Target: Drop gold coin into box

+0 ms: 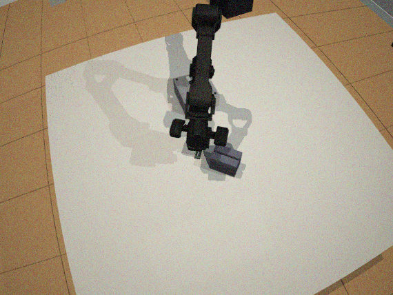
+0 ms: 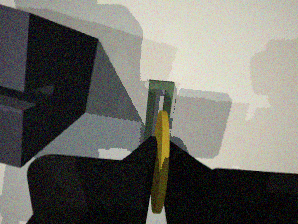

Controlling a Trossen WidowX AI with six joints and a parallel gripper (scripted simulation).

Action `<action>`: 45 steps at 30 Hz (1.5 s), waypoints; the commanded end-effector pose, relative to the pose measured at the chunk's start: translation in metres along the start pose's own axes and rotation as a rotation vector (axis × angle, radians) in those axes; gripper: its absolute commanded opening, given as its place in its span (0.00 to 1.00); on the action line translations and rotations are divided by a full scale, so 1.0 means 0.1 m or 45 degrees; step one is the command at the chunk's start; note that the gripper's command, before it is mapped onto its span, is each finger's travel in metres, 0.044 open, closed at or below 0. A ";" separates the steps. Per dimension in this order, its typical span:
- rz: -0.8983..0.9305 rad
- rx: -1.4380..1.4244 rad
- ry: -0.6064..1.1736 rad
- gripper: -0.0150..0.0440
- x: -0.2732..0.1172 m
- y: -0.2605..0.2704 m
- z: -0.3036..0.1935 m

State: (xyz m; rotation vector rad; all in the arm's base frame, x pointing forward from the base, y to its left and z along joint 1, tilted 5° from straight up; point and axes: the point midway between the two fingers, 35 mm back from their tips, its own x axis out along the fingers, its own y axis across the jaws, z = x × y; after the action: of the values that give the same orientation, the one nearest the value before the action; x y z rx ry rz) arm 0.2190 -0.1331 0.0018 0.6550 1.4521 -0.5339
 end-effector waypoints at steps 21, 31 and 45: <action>-0.001 -0.003 -0.017 0.25 -0.60 0.00 0.02; -0.002 -0.069 -0.016 0.25 -0.74 0.00 -0.01; -0.005 -0.687 -0.016 0.25 -0.74 0.01 -0.01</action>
State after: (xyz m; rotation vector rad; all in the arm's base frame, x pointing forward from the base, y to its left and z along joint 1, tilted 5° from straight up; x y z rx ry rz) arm 0.2139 -0.1351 0.0743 0.2857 1.4984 -0.1877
